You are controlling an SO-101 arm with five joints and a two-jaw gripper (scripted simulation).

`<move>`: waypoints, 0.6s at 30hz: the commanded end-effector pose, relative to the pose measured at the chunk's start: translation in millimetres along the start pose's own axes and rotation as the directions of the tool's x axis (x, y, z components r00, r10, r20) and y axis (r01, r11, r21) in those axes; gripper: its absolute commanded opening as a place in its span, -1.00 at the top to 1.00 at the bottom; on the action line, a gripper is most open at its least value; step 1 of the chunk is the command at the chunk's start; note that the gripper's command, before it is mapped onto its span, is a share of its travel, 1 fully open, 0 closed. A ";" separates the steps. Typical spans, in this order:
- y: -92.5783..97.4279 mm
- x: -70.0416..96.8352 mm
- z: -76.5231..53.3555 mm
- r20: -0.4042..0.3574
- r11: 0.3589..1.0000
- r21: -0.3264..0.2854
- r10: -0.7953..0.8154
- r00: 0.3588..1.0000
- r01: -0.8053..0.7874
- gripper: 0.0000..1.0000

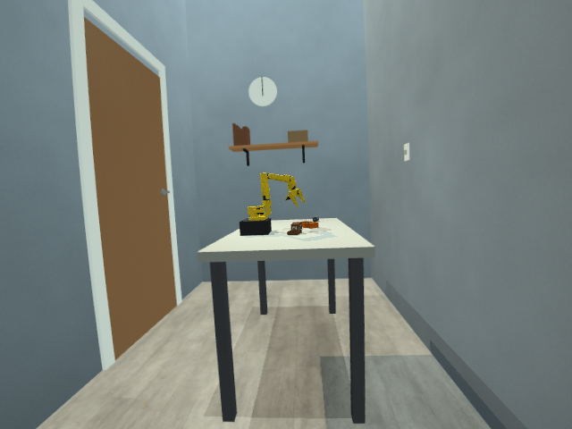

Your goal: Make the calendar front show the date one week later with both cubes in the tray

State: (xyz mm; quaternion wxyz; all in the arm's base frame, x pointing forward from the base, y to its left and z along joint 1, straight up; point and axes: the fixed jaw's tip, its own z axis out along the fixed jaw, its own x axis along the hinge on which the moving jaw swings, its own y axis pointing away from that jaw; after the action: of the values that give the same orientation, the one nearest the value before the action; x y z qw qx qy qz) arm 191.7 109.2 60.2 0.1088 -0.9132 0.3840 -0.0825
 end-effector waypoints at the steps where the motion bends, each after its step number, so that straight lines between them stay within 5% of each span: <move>1: -12.8 0.8 -21.5 -0.024 0.993 0.116 0.001 1.000 0.002 0.30; 7: -18.7 2.3 -35.7 -0.042 0.982 0.190 0.004 0.999 0.004 0.30; 18: -14.6 11.7 -35.4 -0.052 0.980 0.192 0.060 0.997 -0.049 0.30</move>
State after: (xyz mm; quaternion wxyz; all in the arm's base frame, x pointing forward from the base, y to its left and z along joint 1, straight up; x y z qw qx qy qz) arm 198.3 112.4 95.0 0.1794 -0.8968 0.3813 -0.1352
